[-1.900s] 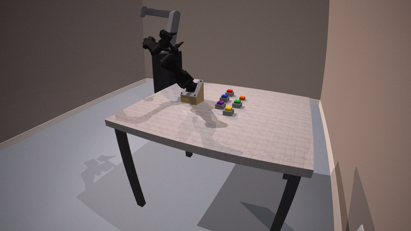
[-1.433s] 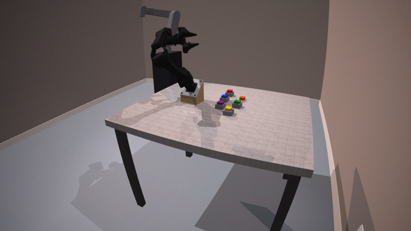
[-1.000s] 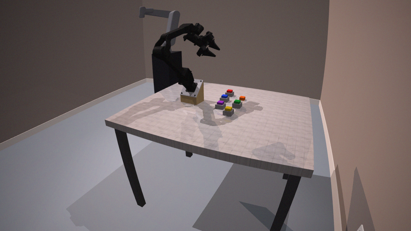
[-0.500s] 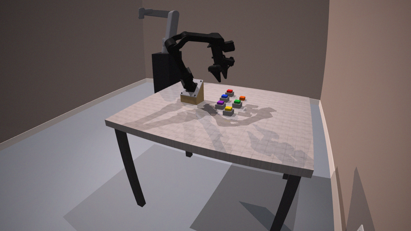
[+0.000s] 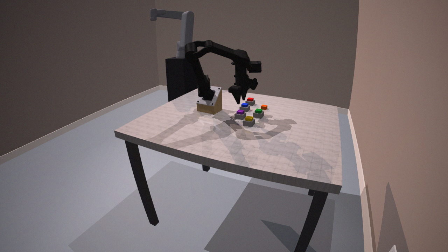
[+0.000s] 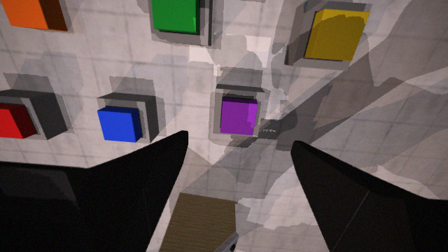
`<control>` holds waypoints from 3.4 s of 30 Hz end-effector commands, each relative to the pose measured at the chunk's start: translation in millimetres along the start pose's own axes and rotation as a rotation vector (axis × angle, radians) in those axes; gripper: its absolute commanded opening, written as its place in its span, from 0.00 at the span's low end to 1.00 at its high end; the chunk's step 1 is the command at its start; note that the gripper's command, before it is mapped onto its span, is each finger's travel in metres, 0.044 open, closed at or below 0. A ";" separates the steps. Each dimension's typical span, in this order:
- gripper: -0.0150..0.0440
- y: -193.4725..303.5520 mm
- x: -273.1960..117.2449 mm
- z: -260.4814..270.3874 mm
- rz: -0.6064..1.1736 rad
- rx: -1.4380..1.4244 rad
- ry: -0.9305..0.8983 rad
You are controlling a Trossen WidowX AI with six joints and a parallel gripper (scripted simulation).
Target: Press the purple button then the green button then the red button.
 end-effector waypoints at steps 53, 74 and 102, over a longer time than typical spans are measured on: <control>0.29 3.2 57.3 -1.4 0.005 -0.009 0.009; 0.29 2.5 -38.7 -0.2 0.005 -0.010 0.005; 0.29 -80.6 23.2 55.4 0.001 -0.005 0.005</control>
Point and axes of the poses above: the point midway between the two fingers, 35 mm back from their tips, its own x axis out along the fingers, its own z axis across the jaws, y = z × x, the point moved 8 cm from there along -x, back along the fingers
